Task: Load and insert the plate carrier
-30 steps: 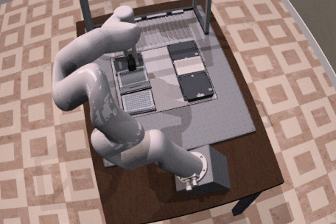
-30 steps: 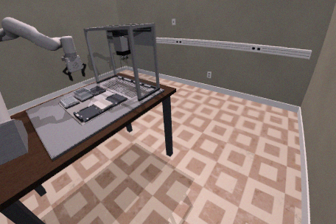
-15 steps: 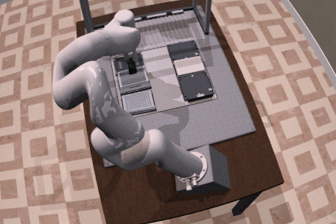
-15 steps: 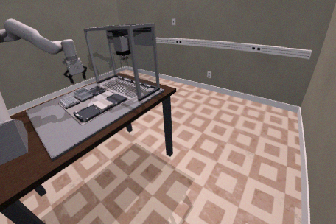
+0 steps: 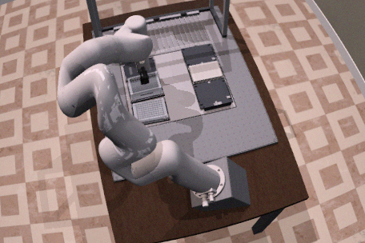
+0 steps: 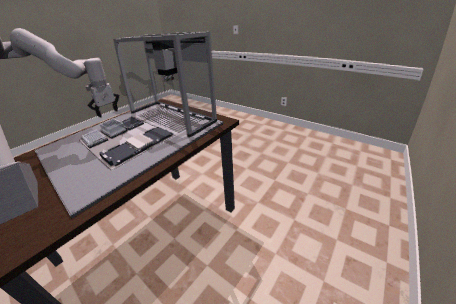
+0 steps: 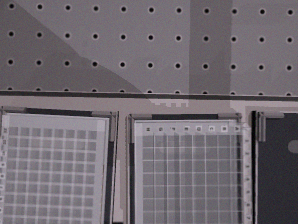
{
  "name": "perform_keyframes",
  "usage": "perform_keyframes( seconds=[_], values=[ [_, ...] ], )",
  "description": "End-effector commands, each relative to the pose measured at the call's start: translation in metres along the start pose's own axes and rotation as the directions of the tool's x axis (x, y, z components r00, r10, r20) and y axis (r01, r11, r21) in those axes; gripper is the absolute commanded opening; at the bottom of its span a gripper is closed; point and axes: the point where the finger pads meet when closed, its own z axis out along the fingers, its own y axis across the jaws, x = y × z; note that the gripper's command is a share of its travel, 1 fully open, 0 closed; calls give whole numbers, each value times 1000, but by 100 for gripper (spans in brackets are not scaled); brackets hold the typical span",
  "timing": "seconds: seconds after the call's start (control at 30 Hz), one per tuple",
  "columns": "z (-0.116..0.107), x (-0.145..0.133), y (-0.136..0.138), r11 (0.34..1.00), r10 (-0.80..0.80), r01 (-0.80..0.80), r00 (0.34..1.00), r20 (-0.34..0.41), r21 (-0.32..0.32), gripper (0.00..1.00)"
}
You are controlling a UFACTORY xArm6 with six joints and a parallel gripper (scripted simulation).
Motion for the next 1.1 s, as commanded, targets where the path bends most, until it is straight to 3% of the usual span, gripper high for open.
perform_keyframes(
  seconds=[0.0,0.4,1.07],
  values=[
    [4,0,2,1000,-1,1,1000,0,-4,100],
    [24,0,2,1000,-1,1,1000,0,-4,100],
    [29,0,2,1000,-1,1,1000,0,-4,100]
  ],
)
